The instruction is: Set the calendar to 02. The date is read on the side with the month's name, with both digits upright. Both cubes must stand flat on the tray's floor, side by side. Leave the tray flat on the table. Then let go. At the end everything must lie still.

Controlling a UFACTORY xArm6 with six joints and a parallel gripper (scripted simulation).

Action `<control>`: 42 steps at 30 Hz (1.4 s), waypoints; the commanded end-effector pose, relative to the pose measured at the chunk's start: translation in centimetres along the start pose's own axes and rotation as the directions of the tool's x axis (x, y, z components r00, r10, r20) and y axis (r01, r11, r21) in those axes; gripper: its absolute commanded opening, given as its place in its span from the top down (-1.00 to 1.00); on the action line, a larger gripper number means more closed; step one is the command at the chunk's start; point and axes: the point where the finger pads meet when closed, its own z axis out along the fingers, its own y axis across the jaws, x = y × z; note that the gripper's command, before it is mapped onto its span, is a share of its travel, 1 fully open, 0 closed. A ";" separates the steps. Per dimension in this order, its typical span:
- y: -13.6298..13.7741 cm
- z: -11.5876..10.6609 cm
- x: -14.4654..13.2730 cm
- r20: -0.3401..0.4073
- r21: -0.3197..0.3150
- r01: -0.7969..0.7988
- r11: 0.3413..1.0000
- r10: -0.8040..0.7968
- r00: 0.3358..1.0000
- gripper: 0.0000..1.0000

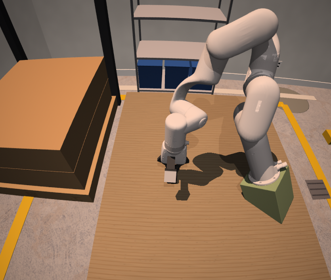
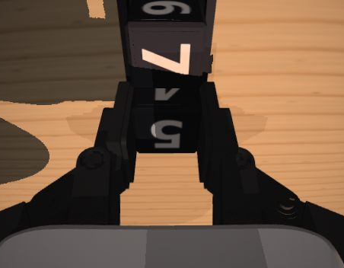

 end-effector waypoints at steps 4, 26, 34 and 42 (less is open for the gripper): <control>0.1 0.3 0.0 0.000 -0.002 0.000 1.000 0.000 1.000 0.47; 0.1 0.8 0.0 0.000 -0.002 0.000 1.000 0.000 1.000 0.47; 0.1 0.8 0.0 0.000 -0.002 0.000 1.000 0.000 1.000 0.47; 0.1 0.8 0.0 0.000 -0.002 0.000 1.000 0.000 1.000 0.47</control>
